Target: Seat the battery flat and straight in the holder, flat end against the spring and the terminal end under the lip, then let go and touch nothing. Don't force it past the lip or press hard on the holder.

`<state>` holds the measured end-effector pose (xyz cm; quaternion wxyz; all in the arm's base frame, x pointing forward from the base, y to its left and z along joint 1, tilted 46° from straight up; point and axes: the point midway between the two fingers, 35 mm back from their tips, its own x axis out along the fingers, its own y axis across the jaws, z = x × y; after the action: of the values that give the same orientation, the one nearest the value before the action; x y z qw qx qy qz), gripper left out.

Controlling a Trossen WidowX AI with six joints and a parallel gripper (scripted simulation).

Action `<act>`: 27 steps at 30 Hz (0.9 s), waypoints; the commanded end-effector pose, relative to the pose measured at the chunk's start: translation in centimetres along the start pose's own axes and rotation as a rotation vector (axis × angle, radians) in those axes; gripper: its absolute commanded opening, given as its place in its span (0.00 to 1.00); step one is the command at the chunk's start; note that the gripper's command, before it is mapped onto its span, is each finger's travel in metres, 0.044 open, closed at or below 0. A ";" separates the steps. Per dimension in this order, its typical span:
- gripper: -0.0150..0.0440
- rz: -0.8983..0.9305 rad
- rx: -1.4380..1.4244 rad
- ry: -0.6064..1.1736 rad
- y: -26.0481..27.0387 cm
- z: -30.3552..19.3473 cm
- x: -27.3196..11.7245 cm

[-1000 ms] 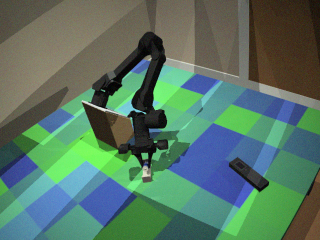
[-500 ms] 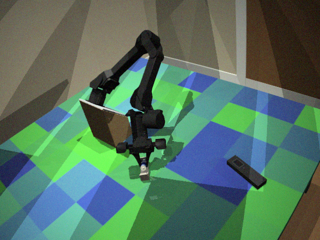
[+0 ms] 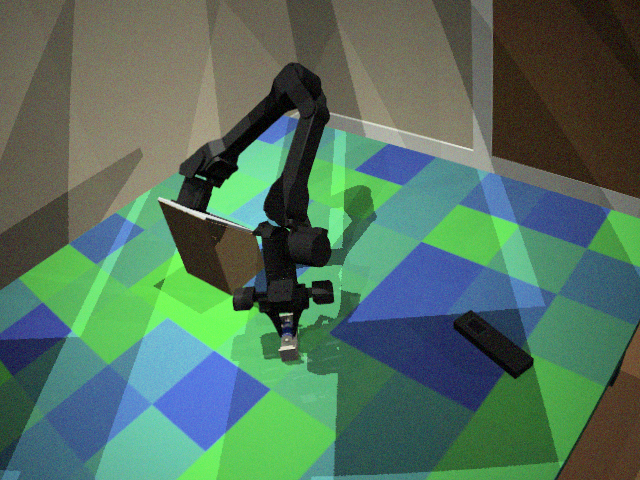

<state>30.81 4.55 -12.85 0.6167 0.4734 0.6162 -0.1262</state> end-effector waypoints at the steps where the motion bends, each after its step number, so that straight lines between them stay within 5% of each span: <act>1: 0.38 -0.015 -0.004 0.038 -0.4 -0.3 0.4; 27: 0.38 -0.037 -0.017 0.194 -0.4 -0.2 0.8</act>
<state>31.20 4.43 -13.45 0.5705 0.4675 0.6689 -0.0922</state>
